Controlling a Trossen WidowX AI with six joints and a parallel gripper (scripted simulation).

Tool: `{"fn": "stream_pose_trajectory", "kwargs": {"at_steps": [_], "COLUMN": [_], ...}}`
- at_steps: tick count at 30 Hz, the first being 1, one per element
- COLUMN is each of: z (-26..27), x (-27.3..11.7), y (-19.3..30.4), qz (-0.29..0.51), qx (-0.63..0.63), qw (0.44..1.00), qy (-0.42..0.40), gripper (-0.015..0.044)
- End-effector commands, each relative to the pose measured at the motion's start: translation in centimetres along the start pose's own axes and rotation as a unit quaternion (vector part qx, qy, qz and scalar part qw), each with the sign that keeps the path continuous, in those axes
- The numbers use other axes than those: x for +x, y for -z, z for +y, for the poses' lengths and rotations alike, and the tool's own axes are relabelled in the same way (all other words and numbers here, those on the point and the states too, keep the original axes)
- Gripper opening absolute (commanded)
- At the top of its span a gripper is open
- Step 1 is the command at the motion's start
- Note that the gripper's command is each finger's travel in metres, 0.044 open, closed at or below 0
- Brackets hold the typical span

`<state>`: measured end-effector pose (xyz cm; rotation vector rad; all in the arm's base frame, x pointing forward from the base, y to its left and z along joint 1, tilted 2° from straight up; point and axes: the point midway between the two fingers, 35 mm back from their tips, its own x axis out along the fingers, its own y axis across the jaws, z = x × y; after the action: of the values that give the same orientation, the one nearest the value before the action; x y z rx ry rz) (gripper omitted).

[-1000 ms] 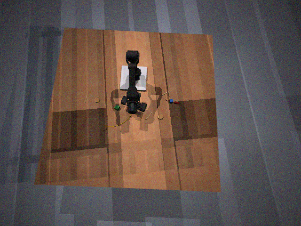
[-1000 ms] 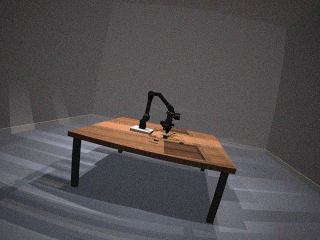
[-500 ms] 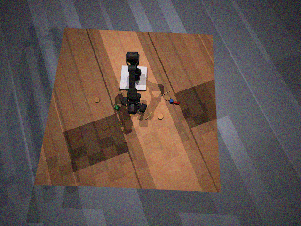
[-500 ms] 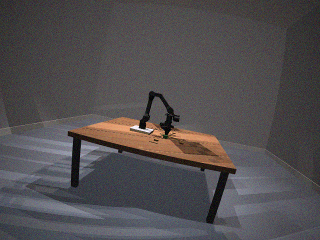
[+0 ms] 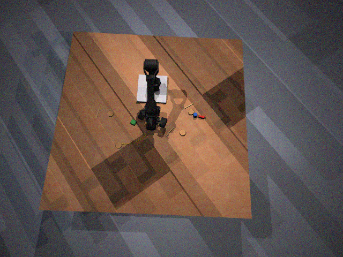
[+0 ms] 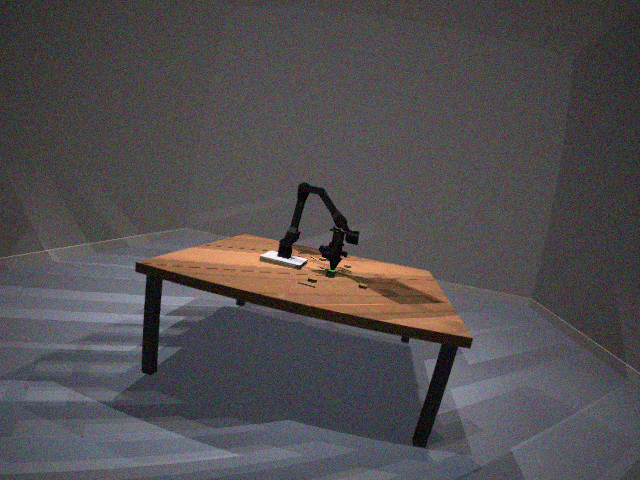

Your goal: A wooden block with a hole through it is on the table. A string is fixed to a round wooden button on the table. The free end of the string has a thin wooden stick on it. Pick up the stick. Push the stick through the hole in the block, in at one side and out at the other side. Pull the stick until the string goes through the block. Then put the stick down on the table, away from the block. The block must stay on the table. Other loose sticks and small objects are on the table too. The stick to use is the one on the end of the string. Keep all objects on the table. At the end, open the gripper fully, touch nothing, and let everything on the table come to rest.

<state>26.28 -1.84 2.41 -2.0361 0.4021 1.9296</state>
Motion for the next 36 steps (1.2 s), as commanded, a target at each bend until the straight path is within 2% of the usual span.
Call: {"fn": "stream_pose_trajectory", "kwargs": {"at_steps": [1,36], "z": [0.0,-0.1], "x": [0.0,-3.7], "y": [0.0,0.2], "qz": [0.0,0.0], "qx": [0.0,0.0], "qw": [1.0,1.0], "qy": [0.0,0.0], "gripper": [0.0,0.0]}}
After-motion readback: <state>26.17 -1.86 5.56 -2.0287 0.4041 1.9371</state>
